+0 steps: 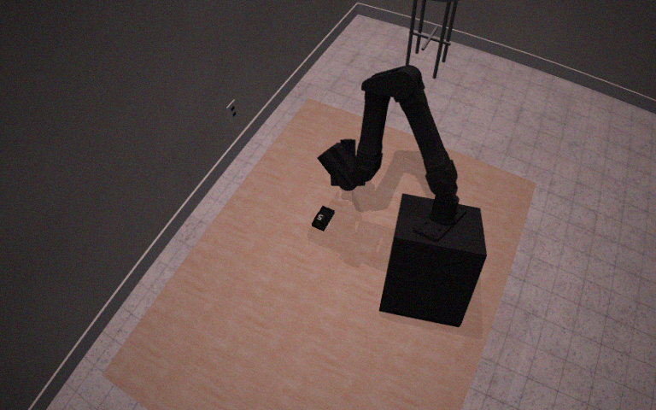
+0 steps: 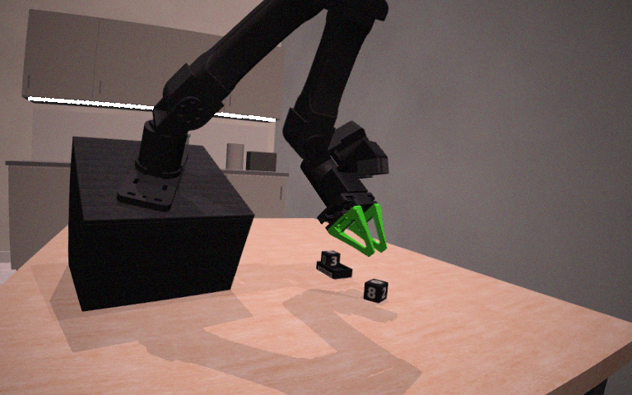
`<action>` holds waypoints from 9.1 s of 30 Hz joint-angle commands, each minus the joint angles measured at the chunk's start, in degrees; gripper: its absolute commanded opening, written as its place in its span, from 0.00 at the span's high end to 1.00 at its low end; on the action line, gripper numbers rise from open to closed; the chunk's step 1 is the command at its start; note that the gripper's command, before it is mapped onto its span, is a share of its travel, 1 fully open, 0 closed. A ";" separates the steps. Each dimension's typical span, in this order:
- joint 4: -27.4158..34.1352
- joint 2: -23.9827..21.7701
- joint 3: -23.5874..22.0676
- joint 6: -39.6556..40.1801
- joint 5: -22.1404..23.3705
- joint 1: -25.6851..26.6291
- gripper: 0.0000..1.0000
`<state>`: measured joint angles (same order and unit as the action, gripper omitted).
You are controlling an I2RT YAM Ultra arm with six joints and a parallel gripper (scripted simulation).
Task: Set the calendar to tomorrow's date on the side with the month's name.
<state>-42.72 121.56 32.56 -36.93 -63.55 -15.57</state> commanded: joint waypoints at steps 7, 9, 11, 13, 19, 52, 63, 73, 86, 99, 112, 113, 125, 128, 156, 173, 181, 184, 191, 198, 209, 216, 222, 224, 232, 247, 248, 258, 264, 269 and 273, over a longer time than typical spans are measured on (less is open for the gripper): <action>-3.38 1.74 0.17 1.28 0.21 0.42 0.55; -4.56 2.60 0.23 1.71 0.41 0.69 0.55; -5.83 3.55 0.32 2.18 0.63 1.00 0.55; -7.17 4.56 0.44 2.67 0.86 1.32 0.55; -11.36 7.88 0.94 4.23 1.64 2.38 0.55; -22.94 18.47 3.84 8.71 4.23 5.77 0.55; -23.02 18.55 3.87 8.74 4.25 5.80 0.55; -23.02 18.55 3.87 8.74 4.25 5.80 0.55; -23.02 18.55 3.87 8.74 4.25 5.80 0.55; -23.02 18.55 3.87 8.74 4.25 5.80 0.74; -23.02 18.55 3.87 8.74 4.25 5.80 0.74; -23.02 18.55 3.87 8.74 4.25 5.80 0.74; -23.02 18.55 3.87 8.74 4.25 5.80 0.74; -23.01 18.54 3.87 8.74 4.25 5.79 0.74; 1.17 -1.45 0.03 -0.40 -0.51 -0.62 0.74; 4.58 -2.62 0.73 -1.57 0.62 -0.32 0.74; 17.12 -6.58 3.55 -5.88 5.27 1.07 0.74; 24.58 -8.94 5.23 -8.44 8.04 1.90 0.74; 34.28 -12.00 7.40 -11.77 11.63 2.98 0.74; 35.70 -12.40 7.79 -12.18 12.25 3.19 0.74; 52.82 -15.09 15.29 -14.27 23.28 7.45 0.74; 56.97 -15.66 17.18 -14.72 26.01 8.52 0.74; 66.09 -14.74 23.16 -14.12 33.25 11.78 0.74; 69.92 -14.35 25.67 -13.87 36.28 13.15 0.74; 73.48 -13.97 28.02 -13.63 39.11 14.42 0.74; 88.80 -8.30 40.67 -10.67 51.21 20.33 0.74; 88.84 -8.28 40.70 -10.66 51.25 20.34 0.74; 100.11 -1.82 51.23 -7.66 58.93 24.22 0.74; 104.14 0.49 55.00 -6.59 61.68 25.61 0.74; 104.89 0.99 55.74 -6.37 62.12 25.83 0.74; 108.80 3.73 59.68 -5.19 64.20 26.89 0.74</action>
<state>63.11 124.73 89.97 -43.05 -1.19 11.20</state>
